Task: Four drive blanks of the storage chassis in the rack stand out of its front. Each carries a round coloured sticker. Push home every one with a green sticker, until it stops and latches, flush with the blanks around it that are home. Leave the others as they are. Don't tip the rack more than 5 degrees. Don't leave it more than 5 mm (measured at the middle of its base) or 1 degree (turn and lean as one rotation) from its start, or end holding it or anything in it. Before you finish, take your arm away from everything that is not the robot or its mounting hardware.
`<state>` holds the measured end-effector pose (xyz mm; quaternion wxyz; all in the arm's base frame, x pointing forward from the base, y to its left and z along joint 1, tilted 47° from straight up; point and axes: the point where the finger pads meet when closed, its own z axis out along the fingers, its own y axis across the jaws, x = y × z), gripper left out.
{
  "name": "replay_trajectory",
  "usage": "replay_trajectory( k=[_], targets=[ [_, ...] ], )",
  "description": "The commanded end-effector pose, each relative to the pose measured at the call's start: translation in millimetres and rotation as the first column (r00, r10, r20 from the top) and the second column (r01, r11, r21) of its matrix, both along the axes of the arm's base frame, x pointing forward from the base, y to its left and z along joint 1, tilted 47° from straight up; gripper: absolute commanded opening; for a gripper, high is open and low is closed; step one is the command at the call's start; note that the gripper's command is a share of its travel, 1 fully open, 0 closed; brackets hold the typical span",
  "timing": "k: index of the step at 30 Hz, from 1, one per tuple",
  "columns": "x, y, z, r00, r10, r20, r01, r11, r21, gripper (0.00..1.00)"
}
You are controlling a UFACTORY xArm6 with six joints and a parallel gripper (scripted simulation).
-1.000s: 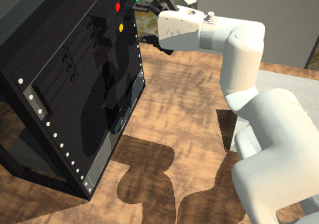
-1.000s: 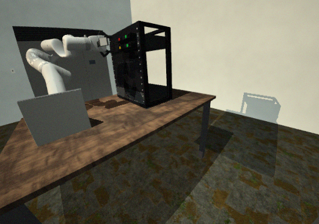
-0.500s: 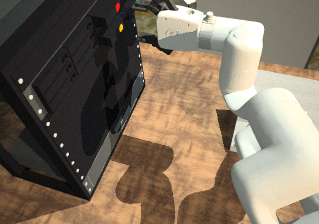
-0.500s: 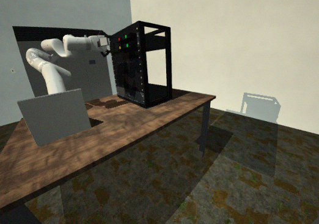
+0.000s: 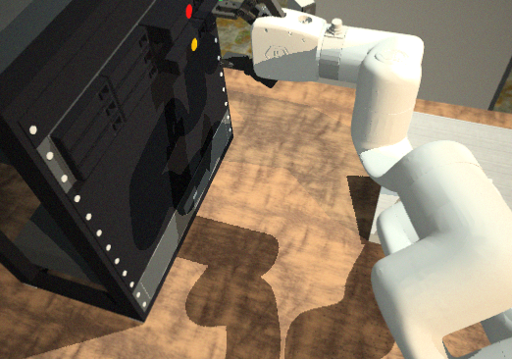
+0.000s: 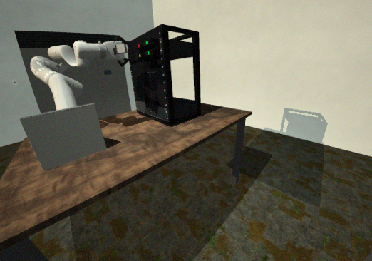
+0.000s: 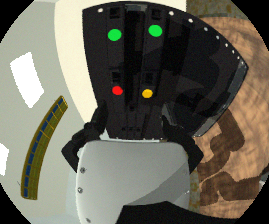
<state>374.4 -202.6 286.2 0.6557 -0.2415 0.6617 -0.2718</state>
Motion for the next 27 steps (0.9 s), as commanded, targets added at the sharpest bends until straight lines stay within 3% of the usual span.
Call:
replay_trajectory(
  k=[1, 19, 27],
  targets=[
    [0.3, -0.7, 1.2, 1.000, -0.001, 0.002, 0.001, 1.000, -0.002, 1.00],
    [0.3, -1.2, 0.7, 1.000, -0.001, 0.002, 0.001, 1.000, -0.002, 1.00],
    [0.0, -10.5, -9.4, 1.000, -0.001, 0.002, 0.001, 1.000, -0.002, 1.00]
  ],
)
